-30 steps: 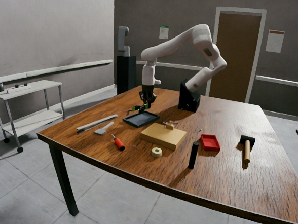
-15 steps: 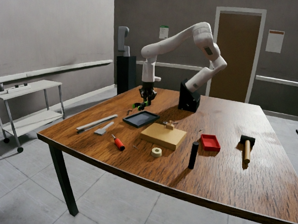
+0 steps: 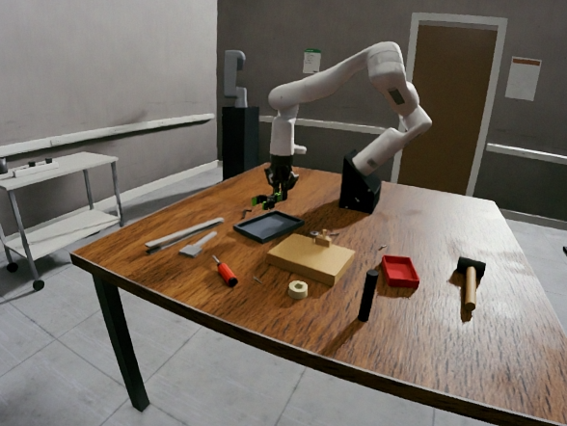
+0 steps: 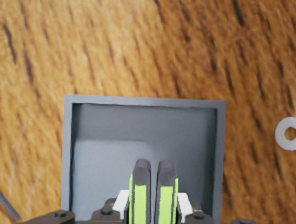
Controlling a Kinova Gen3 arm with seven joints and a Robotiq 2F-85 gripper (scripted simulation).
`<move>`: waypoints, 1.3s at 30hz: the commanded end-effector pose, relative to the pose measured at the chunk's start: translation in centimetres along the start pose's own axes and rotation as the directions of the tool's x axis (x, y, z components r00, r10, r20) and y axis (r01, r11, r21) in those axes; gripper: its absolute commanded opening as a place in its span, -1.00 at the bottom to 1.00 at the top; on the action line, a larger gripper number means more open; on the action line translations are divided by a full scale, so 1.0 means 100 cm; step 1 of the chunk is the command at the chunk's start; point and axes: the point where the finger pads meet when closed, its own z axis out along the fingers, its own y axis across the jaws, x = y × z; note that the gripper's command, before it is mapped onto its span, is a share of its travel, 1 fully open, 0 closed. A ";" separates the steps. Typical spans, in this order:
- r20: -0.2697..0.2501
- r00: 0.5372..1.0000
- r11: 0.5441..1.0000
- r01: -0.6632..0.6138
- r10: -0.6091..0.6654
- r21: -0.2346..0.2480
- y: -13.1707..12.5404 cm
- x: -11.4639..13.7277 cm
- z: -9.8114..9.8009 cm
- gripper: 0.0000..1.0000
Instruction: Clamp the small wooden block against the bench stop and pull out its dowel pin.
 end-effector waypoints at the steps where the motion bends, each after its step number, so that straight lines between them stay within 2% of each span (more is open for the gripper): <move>1: 0.002 1.000 1.000 0.000 0.000 0.001 0.000 -0.001 -0.001 -0.35; 39: 0.002 1.000 1.000 0.008 -0.008 0.001 0.000 -0.001 -0.001 -0.35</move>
